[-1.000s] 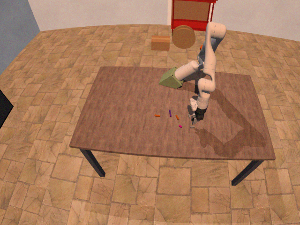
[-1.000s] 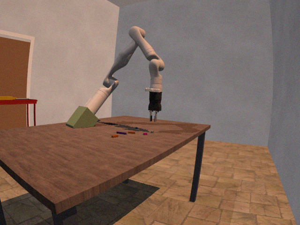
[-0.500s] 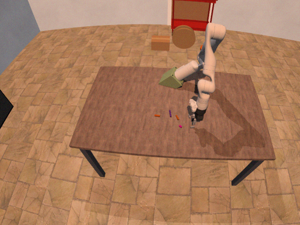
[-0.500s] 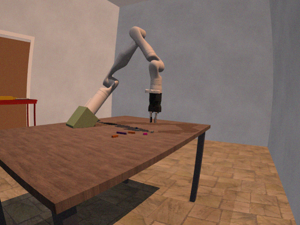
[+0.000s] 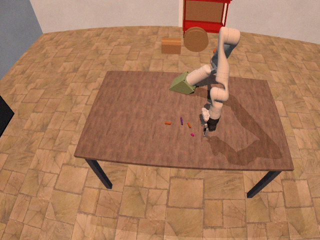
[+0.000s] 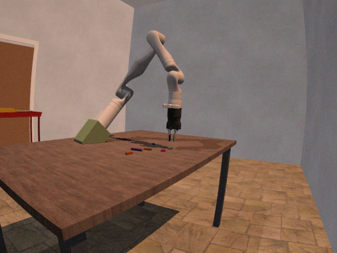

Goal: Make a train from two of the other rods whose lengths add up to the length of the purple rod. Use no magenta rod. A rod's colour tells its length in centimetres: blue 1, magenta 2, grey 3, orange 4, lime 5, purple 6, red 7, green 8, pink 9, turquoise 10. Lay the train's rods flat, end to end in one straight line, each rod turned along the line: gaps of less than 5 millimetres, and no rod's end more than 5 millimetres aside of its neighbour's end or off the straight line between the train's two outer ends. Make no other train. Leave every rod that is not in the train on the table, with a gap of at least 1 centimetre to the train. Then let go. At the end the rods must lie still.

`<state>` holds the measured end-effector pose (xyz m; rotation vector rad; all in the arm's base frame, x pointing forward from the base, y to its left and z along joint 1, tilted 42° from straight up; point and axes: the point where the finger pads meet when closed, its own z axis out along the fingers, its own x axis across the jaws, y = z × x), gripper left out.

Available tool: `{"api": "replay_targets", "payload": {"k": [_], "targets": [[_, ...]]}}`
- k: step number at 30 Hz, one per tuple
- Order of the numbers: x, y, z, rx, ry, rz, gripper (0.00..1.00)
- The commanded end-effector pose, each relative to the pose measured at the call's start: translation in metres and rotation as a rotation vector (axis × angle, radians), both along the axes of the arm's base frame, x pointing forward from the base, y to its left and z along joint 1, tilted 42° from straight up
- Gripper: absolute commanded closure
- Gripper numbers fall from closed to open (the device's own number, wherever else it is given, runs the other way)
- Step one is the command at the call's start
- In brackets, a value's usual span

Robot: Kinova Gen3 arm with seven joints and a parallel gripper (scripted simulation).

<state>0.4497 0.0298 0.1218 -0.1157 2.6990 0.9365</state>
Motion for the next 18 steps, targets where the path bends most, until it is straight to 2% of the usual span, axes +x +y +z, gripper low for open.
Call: {"api": "replay_targets", "payload": {"k": [1, 18], "targets": [[0.000, 0.005, -0.003, 0.003, 0.003, 0.007, 0.46], [0.004, 0.016, -0.016, 0.003, 0.003, 0.007, 0.46]]}}
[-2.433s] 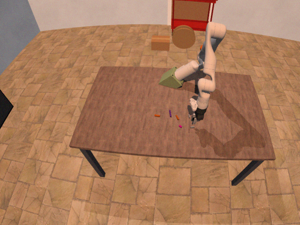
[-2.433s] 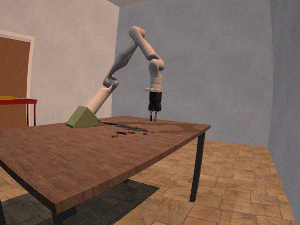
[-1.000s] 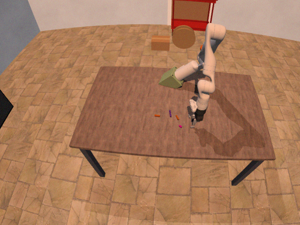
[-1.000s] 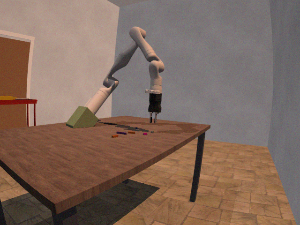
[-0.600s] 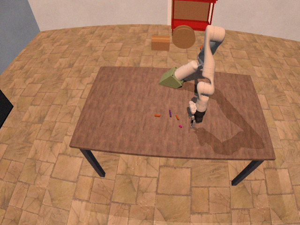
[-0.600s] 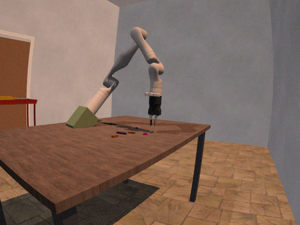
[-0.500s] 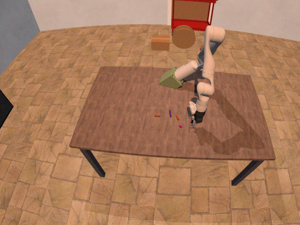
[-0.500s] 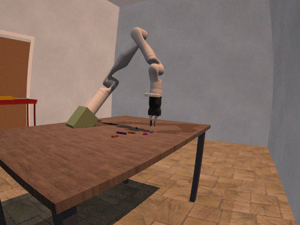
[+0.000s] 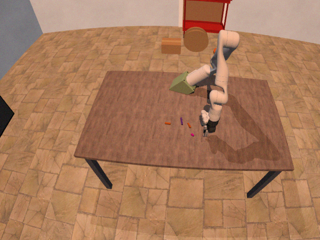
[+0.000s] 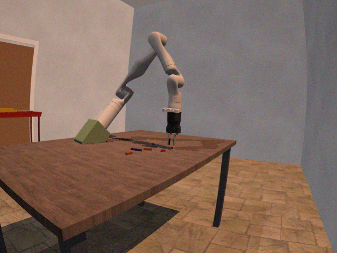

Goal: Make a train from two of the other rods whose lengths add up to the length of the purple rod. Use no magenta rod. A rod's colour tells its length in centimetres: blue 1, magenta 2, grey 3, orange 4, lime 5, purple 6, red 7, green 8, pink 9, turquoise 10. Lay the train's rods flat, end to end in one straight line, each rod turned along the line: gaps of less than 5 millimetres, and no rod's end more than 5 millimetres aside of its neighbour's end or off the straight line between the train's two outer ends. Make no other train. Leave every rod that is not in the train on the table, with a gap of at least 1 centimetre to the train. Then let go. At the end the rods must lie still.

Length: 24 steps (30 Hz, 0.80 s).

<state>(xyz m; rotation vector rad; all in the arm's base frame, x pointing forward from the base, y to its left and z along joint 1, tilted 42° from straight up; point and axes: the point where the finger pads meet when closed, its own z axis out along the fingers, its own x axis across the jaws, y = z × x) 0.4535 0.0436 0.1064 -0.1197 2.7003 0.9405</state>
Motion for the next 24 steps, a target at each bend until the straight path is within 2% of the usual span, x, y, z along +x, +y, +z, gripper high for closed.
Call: {"api": "replay_targets", "payload": {"k": [1, 24], "targets": [[-0.0002, 0.0022, -0.0007, 0.002, 0.001, 0.004, 0.46], [0.0004, 0.0041, -0.0030, 0.002, 0.001, 0.004, 0.46]]}}
